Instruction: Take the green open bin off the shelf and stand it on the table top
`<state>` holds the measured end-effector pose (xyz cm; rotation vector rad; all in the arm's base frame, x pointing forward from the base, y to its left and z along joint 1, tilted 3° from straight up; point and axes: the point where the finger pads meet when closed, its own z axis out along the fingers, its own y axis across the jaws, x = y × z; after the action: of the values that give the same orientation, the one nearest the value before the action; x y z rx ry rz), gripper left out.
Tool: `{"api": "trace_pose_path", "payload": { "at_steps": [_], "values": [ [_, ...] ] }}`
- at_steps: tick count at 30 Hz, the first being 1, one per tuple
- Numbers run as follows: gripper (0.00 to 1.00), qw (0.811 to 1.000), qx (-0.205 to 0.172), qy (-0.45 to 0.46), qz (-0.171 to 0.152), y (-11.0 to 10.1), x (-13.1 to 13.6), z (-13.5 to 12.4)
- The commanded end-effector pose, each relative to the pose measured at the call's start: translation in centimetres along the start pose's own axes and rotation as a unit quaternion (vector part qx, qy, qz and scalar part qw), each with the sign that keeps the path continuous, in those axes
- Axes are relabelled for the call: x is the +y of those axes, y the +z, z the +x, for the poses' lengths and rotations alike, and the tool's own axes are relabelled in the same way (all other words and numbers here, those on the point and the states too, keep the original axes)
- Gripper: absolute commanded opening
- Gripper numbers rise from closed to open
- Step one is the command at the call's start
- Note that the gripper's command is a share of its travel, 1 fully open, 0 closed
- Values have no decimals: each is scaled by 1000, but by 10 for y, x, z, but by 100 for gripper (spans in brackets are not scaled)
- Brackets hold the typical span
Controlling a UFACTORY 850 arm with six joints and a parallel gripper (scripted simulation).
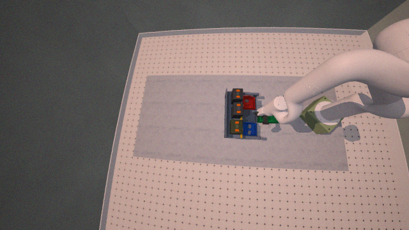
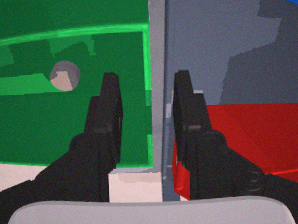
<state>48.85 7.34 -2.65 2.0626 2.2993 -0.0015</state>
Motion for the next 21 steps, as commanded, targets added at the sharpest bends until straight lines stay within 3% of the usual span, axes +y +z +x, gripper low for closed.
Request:
{"api": "trace_pose_path", "payload": {
  "at_steps": [1,20,21],
  "values": [
    [33,1000,0,0,-1,-1,1,0],
    [33,1000,0,0,-1,-1,1,0],
    [33,1000,0,0,-1,-12,1,0]
  ]
}}
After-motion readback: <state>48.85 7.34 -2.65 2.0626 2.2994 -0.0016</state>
